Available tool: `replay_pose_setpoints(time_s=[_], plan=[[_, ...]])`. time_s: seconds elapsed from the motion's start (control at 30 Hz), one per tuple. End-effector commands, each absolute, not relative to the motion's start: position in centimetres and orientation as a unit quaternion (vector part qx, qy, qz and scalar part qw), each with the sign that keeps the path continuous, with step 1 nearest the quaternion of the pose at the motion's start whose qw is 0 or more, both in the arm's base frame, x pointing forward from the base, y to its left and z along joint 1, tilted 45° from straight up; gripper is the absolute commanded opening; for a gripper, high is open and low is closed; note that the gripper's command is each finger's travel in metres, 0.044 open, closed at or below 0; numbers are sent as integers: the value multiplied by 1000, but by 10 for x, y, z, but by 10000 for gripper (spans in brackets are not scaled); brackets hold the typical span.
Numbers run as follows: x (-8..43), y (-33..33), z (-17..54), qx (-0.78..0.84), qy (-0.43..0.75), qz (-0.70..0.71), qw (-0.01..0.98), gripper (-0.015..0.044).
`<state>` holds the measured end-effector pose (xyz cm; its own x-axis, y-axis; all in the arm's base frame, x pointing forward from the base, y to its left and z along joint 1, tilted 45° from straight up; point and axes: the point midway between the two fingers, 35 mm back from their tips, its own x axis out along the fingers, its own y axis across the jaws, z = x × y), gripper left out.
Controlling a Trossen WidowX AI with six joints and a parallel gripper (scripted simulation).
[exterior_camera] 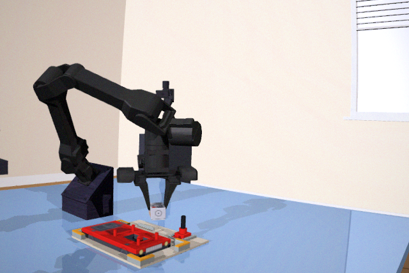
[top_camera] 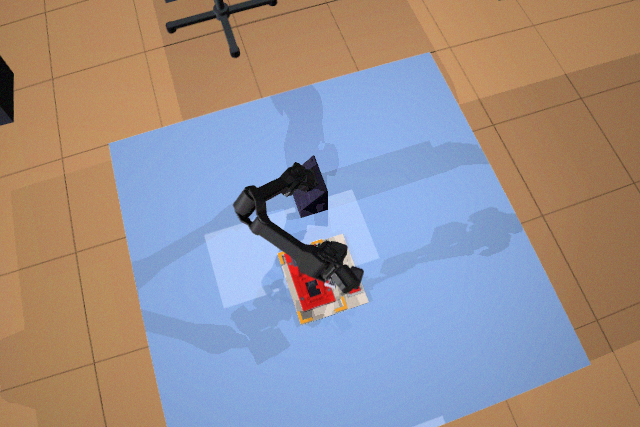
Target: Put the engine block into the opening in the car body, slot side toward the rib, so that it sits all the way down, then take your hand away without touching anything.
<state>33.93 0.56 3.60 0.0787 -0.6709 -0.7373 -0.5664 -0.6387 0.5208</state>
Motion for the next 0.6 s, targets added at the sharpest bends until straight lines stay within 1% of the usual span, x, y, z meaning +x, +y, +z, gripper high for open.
replay_pose_setpoints(time_s=[0.0,0.57], plan=[[340,-4,43,731,-395,-549,90,0],[339,-42,61,686,-270,-623,262,0]])
